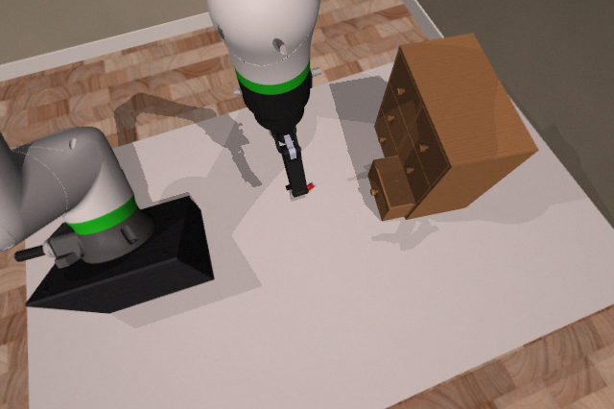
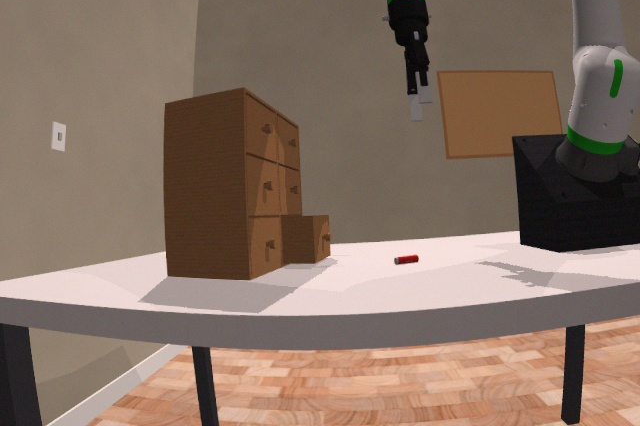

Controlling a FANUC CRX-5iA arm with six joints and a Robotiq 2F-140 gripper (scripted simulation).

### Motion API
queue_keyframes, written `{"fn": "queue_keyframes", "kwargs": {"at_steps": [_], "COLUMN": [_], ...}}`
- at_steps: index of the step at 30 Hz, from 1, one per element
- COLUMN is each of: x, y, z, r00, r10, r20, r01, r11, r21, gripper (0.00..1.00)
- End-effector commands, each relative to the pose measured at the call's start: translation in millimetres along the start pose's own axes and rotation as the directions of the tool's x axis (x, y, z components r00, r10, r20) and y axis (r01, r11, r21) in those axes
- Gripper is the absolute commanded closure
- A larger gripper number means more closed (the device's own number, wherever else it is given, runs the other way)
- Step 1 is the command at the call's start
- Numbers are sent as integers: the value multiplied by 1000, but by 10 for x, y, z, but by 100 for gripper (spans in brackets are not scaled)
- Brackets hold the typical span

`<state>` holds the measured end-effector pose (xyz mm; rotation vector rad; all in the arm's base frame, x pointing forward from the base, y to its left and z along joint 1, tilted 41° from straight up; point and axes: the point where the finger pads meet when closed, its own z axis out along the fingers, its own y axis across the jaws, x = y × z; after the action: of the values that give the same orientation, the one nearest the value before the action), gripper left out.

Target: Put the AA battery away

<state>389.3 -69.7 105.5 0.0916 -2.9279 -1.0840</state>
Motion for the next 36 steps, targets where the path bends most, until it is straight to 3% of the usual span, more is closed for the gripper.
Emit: {"fn": "queue_keyframes", "kwargs": {"at_steps": [1,19,36], "x": [-17,-122,-275], "y": [-4,-24,-55], "z": [-2,-2,-2], "r00": [999,966,828], "r10": [-36,-259,-560], "r20": [0,0,0], "r01": [36,259,560], "r11": [999,966,828], "r21": [0,0,0], "gripper": [0,0,0]}}
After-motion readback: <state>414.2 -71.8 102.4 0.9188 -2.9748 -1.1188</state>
